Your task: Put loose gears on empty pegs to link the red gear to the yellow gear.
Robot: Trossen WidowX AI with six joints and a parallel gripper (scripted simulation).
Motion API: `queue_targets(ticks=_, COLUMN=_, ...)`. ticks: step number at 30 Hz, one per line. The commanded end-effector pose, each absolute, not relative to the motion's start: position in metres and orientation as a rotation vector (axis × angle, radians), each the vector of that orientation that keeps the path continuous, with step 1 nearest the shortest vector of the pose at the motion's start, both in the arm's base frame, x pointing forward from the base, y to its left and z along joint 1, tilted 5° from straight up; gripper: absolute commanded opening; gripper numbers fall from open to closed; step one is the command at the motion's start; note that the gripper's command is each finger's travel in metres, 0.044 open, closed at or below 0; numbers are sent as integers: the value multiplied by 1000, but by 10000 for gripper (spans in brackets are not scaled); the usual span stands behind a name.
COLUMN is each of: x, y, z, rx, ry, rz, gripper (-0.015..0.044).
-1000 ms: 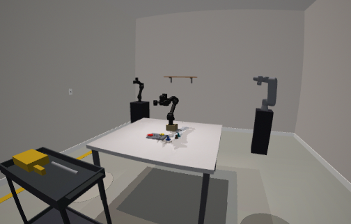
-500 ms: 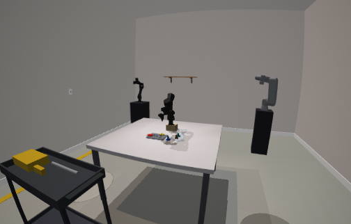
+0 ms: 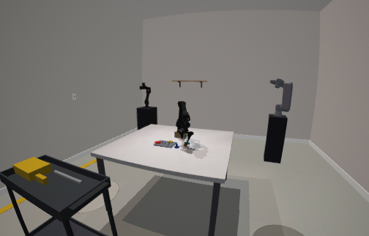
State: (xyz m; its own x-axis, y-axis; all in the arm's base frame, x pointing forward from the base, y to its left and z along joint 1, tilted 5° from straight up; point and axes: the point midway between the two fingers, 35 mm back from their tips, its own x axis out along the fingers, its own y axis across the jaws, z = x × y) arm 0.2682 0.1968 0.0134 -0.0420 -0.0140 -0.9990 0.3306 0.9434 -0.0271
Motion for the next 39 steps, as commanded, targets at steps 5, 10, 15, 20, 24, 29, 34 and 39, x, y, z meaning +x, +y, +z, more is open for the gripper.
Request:
queue_targets(ticks=5, x=267, y=199, z=2, rx=255, ry=1597, rz=-309, gripper=440)
queue_targets(ticks=10, x=267, y=199, z=0, rx=255, ry=1597, rz=-309, gripper=440)
queue_targets(ticks=15, x=267, y=199, z=-7, rx=255, ry=1597, rz=-309, gripper=440)
queue_targets(ticks=20, x=266, y=199, z=-15, rx=255, ry=1597, rz=-309, gripper=440)
queue_targets(ticks=24, x=266, y=199, z=-22, rx=255, ry=1597, rz=-309, gripper=440)
queue_targets(ticks=29, x=265, y=199, z=-27, rx=255, ry=1597, rz=-309, gripper=440)
queue_targets(ticks=34, x=265, y=199, z=-27, rx=255, ry=1597, rz=-309, gripper=414)
queue_targets(ticks=39, x=265, y=199, z=-27, rx=255, ry=1597, rz=-309, gripper=282)
